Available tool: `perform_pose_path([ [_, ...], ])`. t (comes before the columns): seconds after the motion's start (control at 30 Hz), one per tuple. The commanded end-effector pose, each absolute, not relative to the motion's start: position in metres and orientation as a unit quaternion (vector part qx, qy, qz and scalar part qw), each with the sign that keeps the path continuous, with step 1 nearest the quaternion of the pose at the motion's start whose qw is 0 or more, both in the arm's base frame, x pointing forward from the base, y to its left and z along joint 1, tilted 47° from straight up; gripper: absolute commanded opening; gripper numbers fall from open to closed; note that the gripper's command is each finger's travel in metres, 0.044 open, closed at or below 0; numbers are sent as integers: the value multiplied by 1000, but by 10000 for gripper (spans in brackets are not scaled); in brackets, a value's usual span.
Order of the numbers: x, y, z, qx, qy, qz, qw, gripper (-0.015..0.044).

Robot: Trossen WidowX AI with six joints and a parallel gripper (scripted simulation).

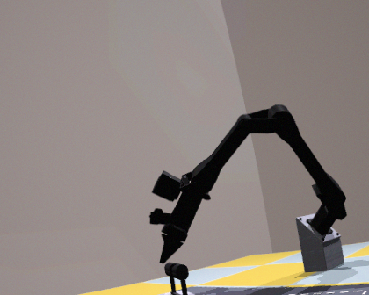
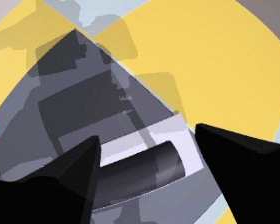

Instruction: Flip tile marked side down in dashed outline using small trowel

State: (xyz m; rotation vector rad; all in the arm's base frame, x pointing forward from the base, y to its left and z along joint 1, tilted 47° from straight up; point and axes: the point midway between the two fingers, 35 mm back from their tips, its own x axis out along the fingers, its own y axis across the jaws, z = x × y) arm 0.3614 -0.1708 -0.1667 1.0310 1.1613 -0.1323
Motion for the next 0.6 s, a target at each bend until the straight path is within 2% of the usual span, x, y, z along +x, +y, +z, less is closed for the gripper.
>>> perform_pose_path([
  [0.0, 357, -168, -167, 518, 504, -100, 683, 300],
  [0.57, 347, -153, -148, 697, 404, -225, 548, 300],
])
